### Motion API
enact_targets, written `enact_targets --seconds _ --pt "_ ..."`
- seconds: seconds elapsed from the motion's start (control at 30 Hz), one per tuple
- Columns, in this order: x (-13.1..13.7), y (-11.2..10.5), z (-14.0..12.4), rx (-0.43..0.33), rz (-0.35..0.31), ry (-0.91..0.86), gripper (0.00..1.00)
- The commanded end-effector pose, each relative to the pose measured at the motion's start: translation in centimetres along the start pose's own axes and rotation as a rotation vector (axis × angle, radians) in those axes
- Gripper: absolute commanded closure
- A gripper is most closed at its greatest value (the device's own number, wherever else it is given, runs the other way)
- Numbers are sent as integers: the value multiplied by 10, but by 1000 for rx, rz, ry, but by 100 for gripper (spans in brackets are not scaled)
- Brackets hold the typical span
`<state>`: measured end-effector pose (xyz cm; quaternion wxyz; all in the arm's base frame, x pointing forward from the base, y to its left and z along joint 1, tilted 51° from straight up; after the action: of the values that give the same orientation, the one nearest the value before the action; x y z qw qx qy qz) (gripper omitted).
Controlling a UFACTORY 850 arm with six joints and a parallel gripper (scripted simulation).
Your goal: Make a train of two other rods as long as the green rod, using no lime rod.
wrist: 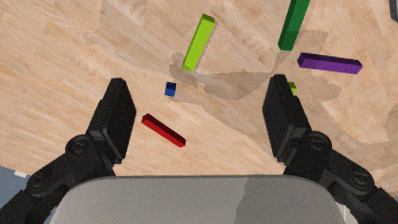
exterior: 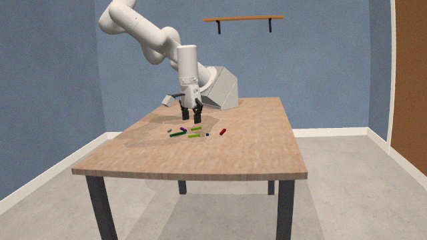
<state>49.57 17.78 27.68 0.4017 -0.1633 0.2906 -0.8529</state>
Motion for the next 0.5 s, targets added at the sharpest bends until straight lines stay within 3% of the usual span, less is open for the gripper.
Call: enact_targets --seconds 0.0,0.2,0.47 --pt "0 0 0 0 1 0 0" --pt "0 0 -1 0 1 -43 0" --pt "5 0 -6 1 1 -321 0"
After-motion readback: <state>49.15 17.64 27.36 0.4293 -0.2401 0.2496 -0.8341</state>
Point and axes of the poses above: the point where the finger pads meet when closed, its own y axis out along the fingers, its own x axis across the jaws, z = x × y, the point moved 7 cm from there along -y, back along the fingers, and after that the axes turned 1 degree about -y, right-handed, at the moved point
